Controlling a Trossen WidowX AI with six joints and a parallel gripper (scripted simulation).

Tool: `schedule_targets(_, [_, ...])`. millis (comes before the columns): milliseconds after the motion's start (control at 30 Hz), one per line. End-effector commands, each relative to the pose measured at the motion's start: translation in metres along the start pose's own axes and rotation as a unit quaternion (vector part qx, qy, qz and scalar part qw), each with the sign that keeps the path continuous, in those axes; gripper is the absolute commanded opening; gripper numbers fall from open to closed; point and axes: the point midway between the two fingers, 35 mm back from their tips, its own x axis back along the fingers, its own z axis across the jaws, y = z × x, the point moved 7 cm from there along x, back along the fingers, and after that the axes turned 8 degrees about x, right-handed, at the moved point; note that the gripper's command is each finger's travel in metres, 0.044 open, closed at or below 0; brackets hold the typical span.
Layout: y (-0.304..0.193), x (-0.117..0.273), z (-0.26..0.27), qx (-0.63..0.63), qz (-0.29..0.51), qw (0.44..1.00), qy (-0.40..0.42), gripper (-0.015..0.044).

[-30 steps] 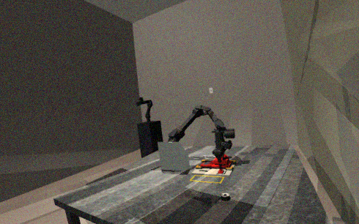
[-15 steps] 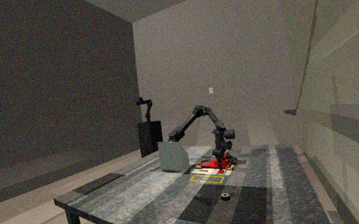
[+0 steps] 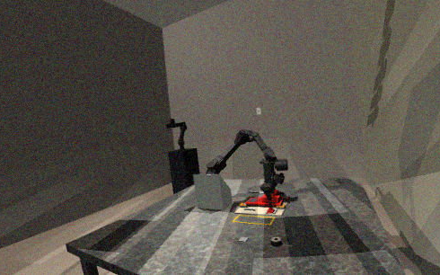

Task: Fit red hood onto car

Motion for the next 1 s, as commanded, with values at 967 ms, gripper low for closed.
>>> schedule_targets(967, [-0.001, 0.072, 0.000, 0.000, -0.004, 1.000, -0.001, 0.0440])
